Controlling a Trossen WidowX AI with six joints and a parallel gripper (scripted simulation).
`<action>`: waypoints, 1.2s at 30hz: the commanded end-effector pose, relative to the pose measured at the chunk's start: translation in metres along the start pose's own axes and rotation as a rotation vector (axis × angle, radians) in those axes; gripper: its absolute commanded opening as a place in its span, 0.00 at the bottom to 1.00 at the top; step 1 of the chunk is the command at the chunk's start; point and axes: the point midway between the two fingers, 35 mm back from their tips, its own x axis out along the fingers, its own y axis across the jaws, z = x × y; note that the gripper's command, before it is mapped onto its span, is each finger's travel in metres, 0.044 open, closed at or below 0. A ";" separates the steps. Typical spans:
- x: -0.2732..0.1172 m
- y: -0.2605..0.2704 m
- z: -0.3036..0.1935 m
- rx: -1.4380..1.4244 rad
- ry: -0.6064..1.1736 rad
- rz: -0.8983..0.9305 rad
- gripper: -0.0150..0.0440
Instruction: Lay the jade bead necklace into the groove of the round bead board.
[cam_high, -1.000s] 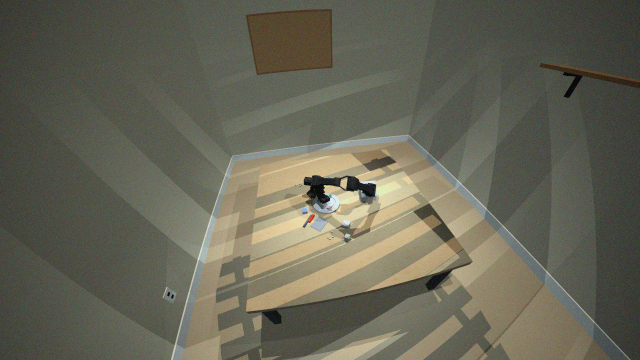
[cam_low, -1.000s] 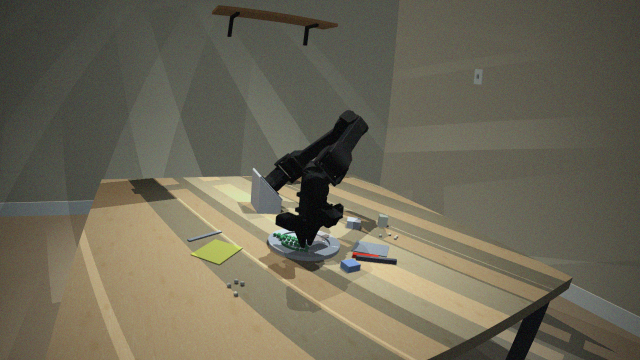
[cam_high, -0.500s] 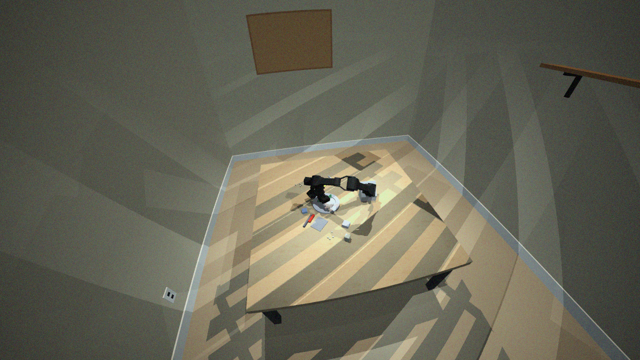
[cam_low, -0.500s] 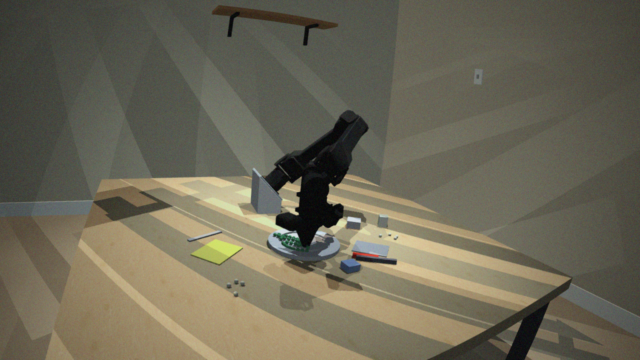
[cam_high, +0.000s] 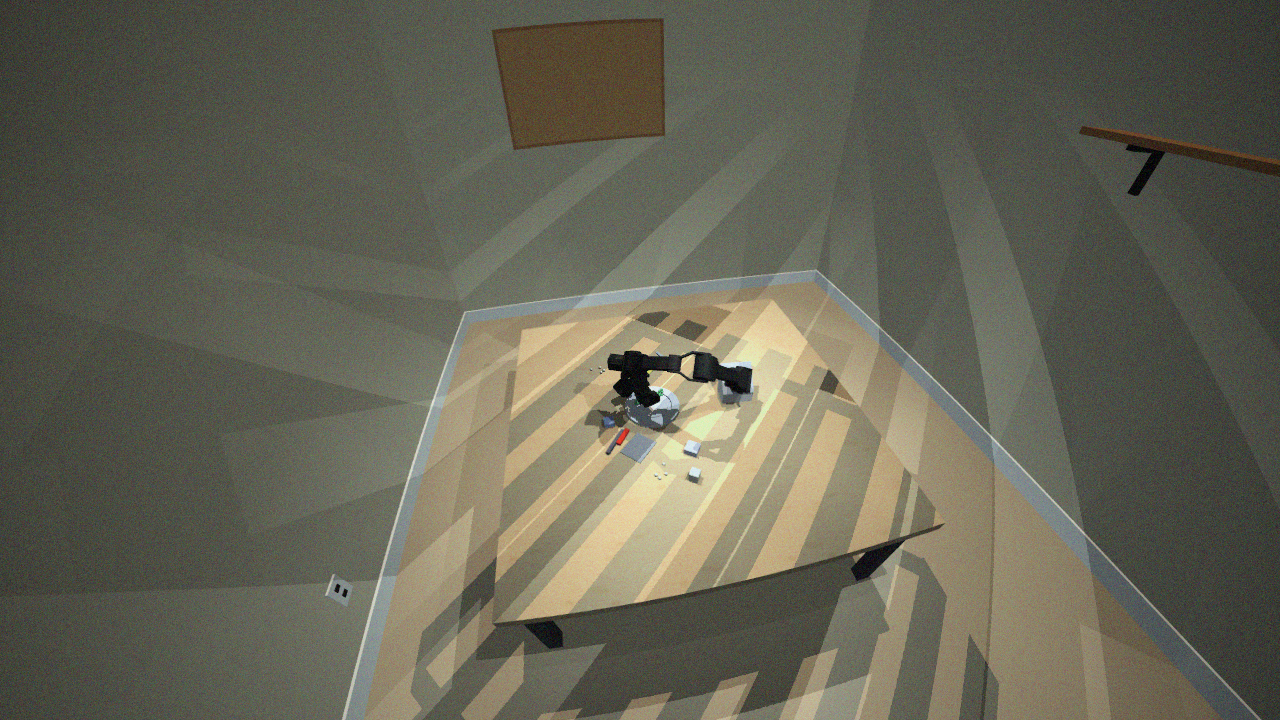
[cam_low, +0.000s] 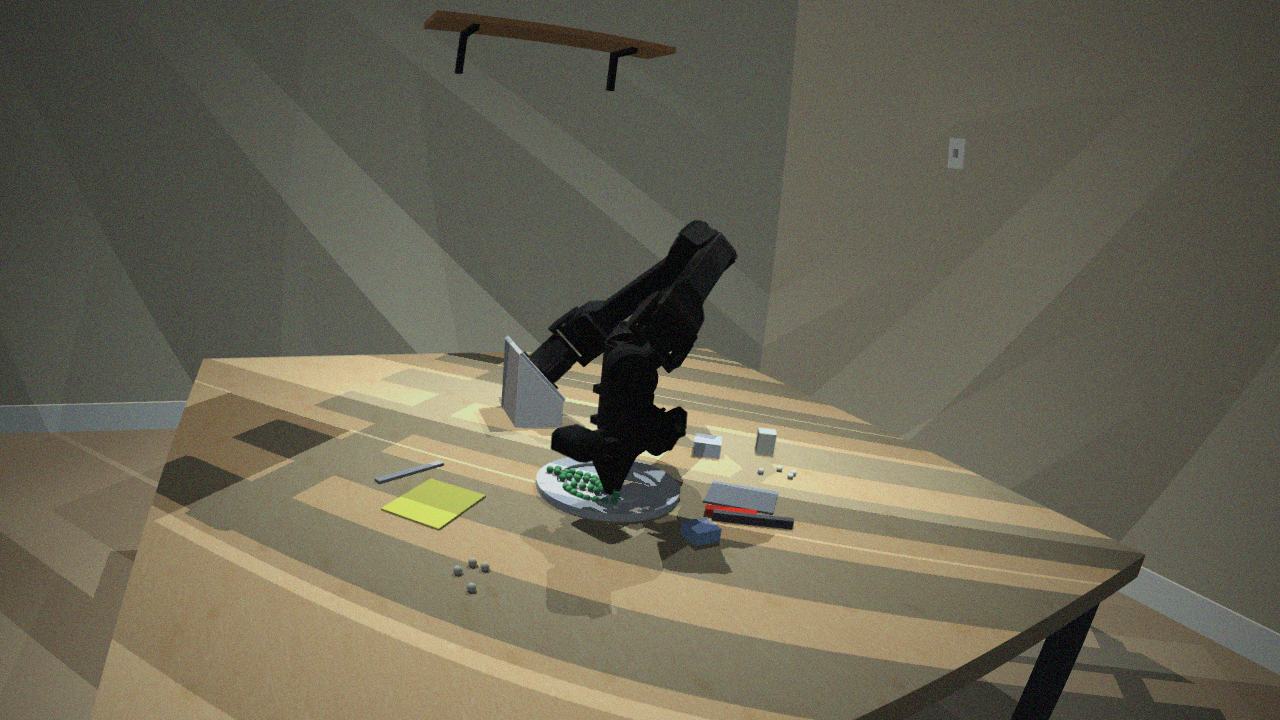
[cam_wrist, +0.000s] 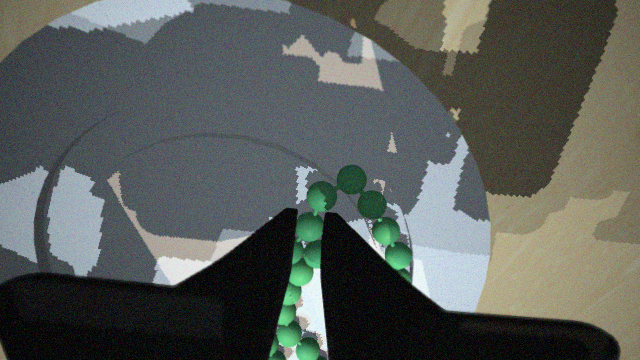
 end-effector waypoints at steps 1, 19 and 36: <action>-0.004 0.000 -0.001 0.004 0.001 0.004 0.25; -0.006 0.005 0.028 0.006 0.000 0.007 0.25; -0.001 0.006 0.030 -0.003 -0.004 -0.001 0.48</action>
